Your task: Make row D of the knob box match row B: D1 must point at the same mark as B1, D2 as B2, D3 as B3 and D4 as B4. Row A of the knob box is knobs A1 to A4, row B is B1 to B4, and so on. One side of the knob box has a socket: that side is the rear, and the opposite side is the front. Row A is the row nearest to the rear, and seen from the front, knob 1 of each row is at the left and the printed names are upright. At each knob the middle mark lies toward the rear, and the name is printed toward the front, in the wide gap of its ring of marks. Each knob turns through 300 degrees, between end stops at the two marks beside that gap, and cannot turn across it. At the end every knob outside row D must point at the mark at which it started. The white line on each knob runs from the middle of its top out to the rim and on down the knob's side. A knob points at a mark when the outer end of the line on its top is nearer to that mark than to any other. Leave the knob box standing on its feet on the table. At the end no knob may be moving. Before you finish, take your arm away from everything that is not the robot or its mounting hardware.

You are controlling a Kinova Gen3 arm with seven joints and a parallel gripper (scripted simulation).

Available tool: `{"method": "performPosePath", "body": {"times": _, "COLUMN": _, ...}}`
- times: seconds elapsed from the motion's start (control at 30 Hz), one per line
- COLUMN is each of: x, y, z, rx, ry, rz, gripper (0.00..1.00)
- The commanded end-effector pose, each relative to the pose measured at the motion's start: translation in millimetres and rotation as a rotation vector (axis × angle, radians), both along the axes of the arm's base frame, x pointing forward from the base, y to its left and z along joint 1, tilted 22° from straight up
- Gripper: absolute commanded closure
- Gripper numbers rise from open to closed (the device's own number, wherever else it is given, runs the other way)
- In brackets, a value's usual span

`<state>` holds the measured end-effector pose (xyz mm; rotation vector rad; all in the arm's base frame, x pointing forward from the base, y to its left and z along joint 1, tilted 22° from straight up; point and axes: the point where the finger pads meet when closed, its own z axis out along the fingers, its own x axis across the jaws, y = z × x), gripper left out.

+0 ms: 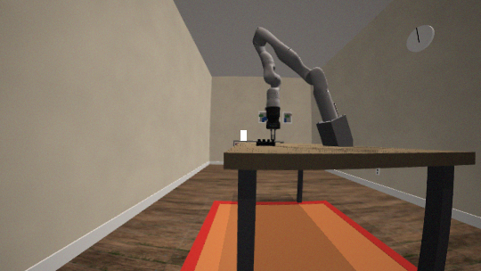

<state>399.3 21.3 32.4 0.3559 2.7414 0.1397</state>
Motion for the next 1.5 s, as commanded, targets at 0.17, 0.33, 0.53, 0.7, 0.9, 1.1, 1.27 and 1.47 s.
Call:
{"method": "performPosePath", "body": {"times": 0.17, "x": 2.2, "y": 0.2, "z": 0.1, "rx": 0.001, "ry": -0.004, "rz": -0.001, "gripper": 0.70}}
{"method": "performPosePath", "body": {"times": 0.33, "x": 2.2, "y": 0.2, "z": 0.1, "rx": 0.001, "ry": -0.004, "rz": -0.001, "gripper": 0.70}}
{"method": "performPosePath", "body": {"times": 0.53, "x": 2.2, "y": 0.2, "z": 0.1, "rx": 0.000, "ry": -0.004, "rz": 0.002, "gripper": 0.70}}
{"method": "performPosePath", "body": {"times": 0.7, "x": 2.2, "y": 0.2, "z": 0.1, "rx": -0.003, "ry": -0.005, "rz": 0.008, "gripper": 0.70}}
{"method": "performPosePath", "body": {"times": 0.9, "x": 2.2, "y": 0.2, "z": 0.1, "rx": -0.007, "ry": -0.005, "rz": 0.018, "gripper": 0.70}}
{"method": "performPosePath", "body": {"times": 1.1, "x": 2.2, "y": 0.2, "z": 0.2, "rx": -0.015, "ry": -0.007, "rz": 0.039, "gripper": 0.70}}
{"method": "performPosePath", "body": {"times": 1.27, "x": 2.2, "y": 0.2, "z": 0.2, "rx": -0.026, "ry": -0.008, "rz": 0.065, "gripper": 0.70}}
{"method": "performPosePath", "body": {"times": 1.47, "x": 2.2, "y": 0.2, "z": 0.2, "rx": -0.037, "ry": -0.009, "rz": 0.091, "gripper": 0.70}}
